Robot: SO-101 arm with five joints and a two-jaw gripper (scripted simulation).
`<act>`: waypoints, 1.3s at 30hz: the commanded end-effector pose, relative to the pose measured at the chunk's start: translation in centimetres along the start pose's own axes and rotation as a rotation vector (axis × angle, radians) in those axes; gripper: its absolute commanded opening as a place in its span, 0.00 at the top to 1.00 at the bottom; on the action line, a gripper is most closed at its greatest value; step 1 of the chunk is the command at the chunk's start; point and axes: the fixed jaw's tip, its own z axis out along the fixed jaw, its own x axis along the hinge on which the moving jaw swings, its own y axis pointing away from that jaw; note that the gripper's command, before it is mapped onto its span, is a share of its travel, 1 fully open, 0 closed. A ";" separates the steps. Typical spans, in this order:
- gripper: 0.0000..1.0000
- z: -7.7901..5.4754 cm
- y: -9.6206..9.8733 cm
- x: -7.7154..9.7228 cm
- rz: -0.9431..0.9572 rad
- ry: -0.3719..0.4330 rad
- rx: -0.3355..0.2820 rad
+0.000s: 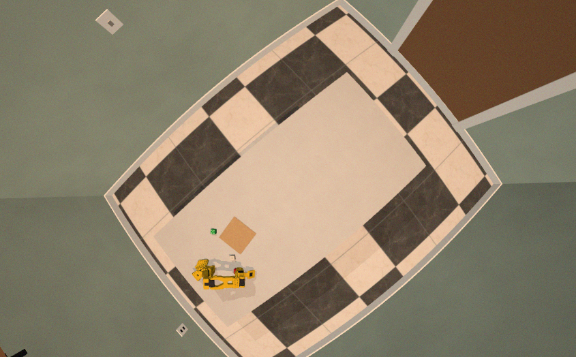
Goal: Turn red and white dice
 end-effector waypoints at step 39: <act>1.00 -1.8 -0.2 0.3 -0.003 -0.116 -0.010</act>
